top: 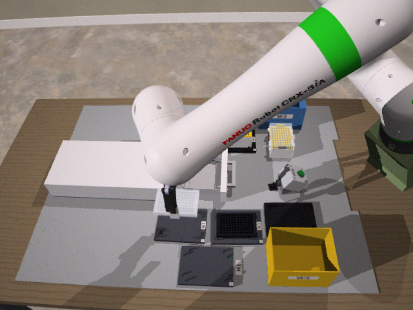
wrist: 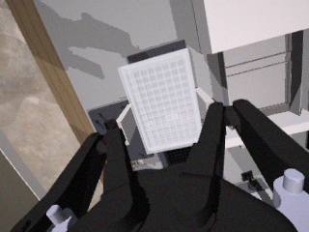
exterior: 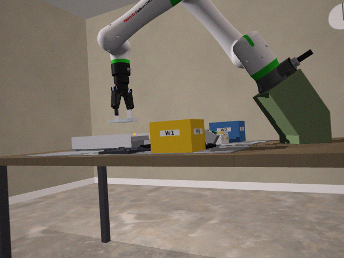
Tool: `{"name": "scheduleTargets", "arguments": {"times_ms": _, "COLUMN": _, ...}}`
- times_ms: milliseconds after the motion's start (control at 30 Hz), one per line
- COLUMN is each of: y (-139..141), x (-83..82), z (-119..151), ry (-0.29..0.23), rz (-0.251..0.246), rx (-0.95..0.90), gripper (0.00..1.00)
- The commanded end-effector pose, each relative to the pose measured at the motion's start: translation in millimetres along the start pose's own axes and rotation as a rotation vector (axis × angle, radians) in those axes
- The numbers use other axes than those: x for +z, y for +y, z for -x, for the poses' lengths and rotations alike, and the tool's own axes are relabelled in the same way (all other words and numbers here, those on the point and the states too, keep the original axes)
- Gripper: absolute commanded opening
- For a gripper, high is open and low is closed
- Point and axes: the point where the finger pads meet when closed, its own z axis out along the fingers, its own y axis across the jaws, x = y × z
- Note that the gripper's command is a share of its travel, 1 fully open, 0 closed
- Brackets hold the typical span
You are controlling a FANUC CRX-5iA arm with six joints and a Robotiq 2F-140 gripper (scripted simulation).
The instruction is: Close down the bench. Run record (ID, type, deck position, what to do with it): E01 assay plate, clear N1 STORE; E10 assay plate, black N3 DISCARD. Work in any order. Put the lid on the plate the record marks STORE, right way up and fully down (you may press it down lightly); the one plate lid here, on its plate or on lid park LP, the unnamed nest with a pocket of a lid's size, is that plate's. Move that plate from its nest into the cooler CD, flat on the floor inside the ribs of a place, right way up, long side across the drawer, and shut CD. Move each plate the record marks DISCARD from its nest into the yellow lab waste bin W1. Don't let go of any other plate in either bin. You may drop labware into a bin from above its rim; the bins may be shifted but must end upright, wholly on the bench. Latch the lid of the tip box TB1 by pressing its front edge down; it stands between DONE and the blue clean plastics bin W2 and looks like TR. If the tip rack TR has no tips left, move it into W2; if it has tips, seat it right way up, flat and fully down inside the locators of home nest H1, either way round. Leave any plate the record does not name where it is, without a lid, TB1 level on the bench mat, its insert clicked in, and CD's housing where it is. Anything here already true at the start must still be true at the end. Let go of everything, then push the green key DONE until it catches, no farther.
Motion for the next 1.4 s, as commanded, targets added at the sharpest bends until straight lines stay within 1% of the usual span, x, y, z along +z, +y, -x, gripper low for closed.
{"name": "scheduleTargets", "arguments": {"times_ms": 0, "y": 0.0, "x": -0.3, "z": -0.2, "ry": 0.000, "rz": 0.000, "rx": 0.000, "gripper": 0.00}}
{"name": "scheduleTargets", "arguments": {"times_ms": 500, "y": 38.4, "x": -0.3, "z": 11.0, "ry": 0.000, "rz": 0.000, "rx": -0.500, "gripper": 0.00}}
{"name": "scheduleTargets", "arguments": {"times_ms": 567, "y": 38.4, "x": -0.3, "z": 11.0, "ry": 0.000, "rz": 0.000, "rx": -0.500, "gripper": 0.00}}
{"name": "scheduleTargets", "arguments": {"times_ms": 1067, "y": 76.8, "x": -0.3, "z": 22.2, "ry": 0.000, "rz": 0.000, "rx": -1.000, "gripper": 0.00}}
{"name": "scheduleTargets", "arguments": {"times_ms": 1133, "y": 76.8, "x": -0.3, "z": 22.2, "ry": 0.000, "rz": 0.000, "rx": -1.000, "gripper": 0.00}}
{"name": "scheduleTargets", "arguments": {"times_ms": 1367, "y": 94.7, "x": -0.3, "z": 27.5, "ry": 0.000, "rz": 0.000, "rx": -1.233, "gripper": 0.00}}
